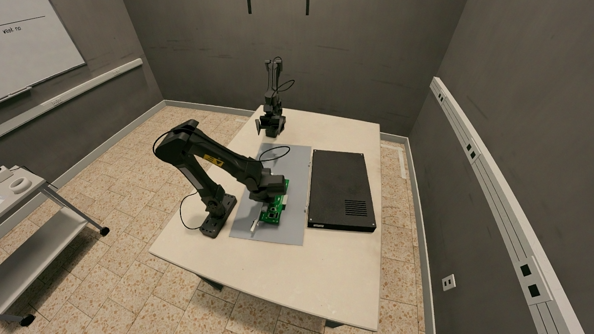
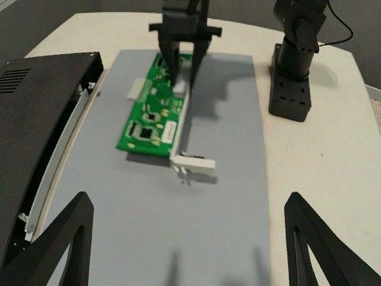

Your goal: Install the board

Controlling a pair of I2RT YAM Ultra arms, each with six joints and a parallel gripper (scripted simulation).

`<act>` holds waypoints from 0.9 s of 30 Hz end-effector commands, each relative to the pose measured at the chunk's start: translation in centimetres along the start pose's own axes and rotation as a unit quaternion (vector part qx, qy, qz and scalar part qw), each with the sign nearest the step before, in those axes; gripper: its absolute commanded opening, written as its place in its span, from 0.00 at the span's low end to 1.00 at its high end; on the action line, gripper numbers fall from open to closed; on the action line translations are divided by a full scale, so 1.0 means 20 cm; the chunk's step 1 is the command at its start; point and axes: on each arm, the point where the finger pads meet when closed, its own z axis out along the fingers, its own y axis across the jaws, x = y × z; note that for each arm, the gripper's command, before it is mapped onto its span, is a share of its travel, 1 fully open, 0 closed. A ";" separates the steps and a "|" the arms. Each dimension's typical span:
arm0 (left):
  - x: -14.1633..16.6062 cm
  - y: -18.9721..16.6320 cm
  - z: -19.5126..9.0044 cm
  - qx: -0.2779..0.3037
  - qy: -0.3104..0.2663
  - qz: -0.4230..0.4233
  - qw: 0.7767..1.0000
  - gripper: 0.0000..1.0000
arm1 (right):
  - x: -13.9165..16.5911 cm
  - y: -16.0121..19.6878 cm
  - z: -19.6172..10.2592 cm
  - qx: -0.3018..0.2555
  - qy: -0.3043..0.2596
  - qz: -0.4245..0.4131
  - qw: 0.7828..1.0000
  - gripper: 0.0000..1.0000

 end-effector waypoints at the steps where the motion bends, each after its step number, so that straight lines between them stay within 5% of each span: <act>1: 0.03 0.01 0.01 -0.008 0.019 -0.003 1.000 1.00 | -0.06 -0.03 -0.06 0.004 -0.007 0.017 1.000 0.18; 10: 0.03 0.09 -0.04 -0.032 0.112 -0.010 0.993 1.00 | -0.24 -0.15 0.04 0.017 -0.005 0.011 1.000 0.18; 19: -0.13 0.19 -0.31 -0.068 0.192 -0.026 0.979 1.00 | -0.52 -0.23 0.19 0.007 -0.005 -0.023 1.000 0.18; 22: -0.15 0.19 -0.33 -0.071 0.194 -0.027 0.978 1.00 | -0.54 -0.23 0.20 0.006 -0.005 -0.026 1.000 0.18; 27: -0.45 0.21 -0.48 -0.084 0.150 -0.027 0.985 1.00 | -0.57 -0.22 0.21 -0.006 -0.005 -0.036 0.999 0.18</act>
